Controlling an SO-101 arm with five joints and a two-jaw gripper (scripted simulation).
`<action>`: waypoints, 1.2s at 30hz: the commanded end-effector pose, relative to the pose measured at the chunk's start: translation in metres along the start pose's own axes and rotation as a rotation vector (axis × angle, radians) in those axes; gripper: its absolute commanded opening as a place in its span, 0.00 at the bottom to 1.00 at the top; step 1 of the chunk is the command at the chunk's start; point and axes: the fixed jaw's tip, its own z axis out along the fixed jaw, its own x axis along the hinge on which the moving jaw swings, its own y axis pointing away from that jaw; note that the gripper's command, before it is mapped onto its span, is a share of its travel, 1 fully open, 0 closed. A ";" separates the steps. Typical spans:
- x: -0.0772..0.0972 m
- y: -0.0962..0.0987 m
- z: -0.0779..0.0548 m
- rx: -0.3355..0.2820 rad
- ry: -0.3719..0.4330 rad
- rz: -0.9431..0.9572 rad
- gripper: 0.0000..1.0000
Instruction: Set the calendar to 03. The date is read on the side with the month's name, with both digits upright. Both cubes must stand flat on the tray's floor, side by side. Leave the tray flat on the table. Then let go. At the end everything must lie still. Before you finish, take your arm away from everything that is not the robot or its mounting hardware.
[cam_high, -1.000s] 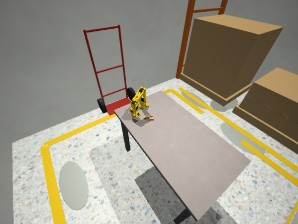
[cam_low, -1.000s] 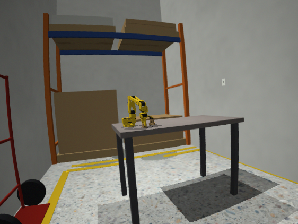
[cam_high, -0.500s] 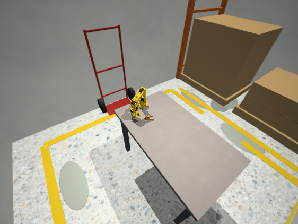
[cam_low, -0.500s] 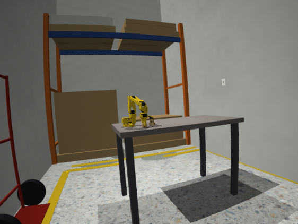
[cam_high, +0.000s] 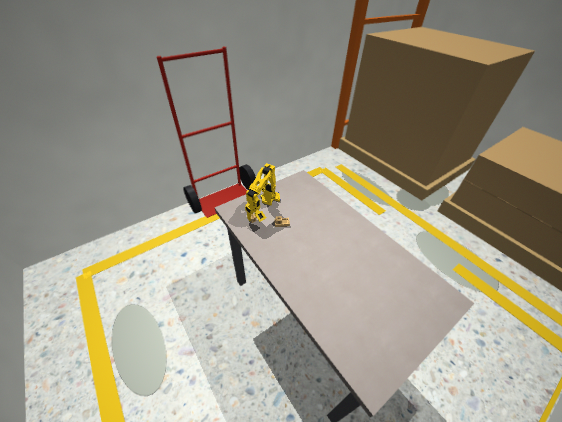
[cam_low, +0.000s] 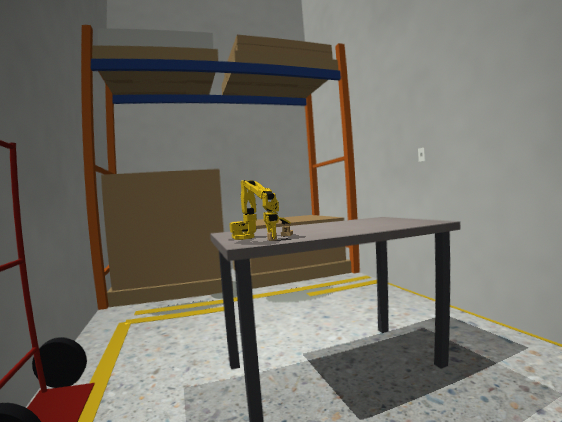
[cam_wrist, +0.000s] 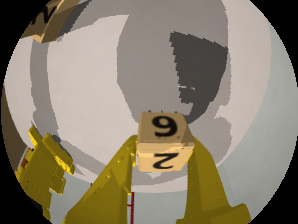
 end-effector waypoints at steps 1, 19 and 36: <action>-0.001 -0.006 -0.004 0.029 -0.010 -0.002 0.00; -0.001 -0.006 -0.032 0.029 -0.010 -0.002 0.00; -0.001 -0.003 -0.054 0.029 -0.010 -0.002 0.00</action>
